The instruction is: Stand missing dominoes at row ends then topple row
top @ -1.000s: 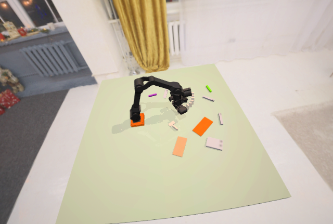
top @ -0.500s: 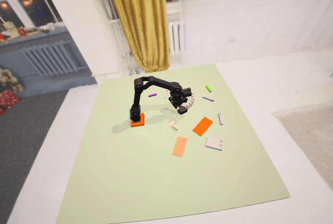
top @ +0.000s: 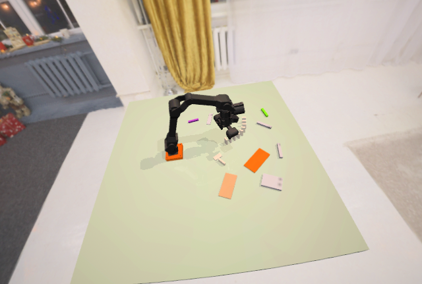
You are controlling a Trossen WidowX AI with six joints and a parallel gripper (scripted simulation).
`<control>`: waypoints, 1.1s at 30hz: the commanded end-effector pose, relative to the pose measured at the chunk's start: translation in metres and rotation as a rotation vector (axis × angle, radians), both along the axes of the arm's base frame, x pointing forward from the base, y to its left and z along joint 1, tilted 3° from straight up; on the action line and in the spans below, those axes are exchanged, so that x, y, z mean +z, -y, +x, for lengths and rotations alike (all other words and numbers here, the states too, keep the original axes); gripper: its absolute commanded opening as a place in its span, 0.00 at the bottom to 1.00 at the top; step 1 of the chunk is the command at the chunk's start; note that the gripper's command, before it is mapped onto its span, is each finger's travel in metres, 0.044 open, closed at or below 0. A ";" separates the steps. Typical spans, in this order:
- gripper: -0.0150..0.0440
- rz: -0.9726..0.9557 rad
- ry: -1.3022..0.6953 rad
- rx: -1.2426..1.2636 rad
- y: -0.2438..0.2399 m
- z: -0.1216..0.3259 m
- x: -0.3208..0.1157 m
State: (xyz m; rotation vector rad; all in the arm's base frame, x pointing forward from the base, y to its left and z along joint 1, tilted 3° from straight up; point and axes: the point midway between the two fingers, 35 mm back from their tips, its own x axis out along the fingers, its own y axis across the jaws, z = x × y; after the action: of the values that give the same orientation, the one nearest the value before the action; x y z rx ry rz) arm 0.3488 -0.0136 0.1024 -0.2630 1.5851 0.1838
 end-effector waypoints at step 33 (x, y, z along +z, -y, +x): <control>1.00 -0.009 0.018 0.115 0.083 -0.065 -0.074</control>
State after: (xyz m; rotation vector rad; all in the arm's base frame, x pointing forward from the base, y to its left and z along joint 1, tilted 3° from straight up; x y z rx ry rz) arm 0.2842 -0.0958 0.0363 -0.3548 1.5594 0.2643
